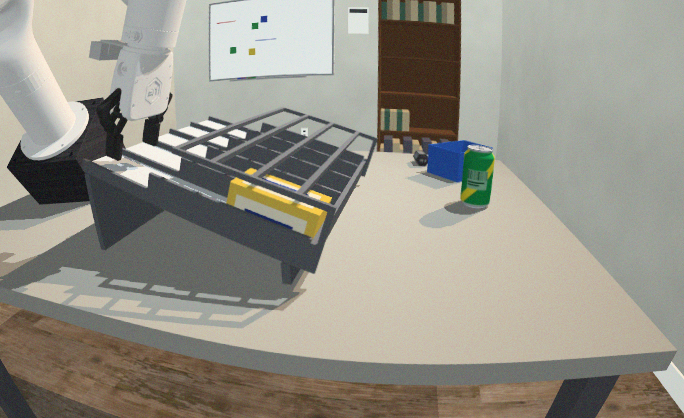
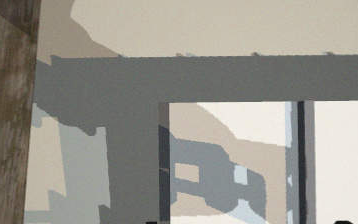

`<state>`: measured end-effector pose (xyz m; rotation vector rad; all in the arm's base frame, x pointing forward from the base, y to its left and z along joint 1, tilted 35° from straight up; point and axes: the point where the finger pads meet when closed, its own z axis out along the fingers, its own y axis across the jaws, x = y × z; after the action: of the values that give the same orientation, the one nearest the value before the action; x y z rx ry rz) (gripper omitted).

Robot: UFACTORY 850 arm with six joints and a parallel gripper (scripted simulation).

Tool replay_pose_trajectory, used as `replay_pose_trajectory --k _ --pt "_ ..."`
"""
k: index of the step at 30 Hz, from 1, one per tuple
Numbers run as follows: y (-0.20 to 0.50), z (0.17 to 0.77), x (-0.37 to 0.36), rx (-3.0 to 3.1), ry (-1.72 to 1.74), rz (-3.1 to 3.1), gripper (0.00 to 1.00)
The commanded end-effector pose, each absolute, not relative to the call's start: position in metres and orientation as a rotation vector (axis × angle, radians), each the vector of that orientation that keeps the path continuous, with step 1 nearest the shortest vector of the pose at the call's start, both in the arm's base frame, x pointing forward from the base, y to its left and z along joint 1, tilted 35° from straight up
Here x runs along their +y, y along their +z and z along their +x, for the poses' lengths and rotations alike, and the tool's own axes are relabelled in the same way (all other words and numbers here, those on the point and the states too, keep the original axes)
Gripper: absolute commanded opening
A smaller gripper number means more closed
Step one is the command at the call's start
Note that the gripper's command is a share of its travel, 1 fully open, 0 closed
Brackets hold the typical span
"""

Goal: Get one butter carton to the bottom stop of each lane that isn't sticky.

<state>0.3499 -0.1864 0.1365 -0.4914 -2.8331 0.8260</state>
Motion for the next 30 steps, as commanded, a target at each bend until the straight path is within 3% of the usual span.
replay_pose_trajectory --k 1,14,15,30 --pt "0.156 0.356 -0.175 -2.835 0.826 -0.493 1.00" --pt "0.156 0.356 -0.175 -2.835 0.826 -0.493 1.00" --pt "0.211 0.357 -0.138 -3.085 0.966 -0.407 1.00" --pt "0.238 0.351 -0.118 -3.098 0.973 -0.402 1.00"
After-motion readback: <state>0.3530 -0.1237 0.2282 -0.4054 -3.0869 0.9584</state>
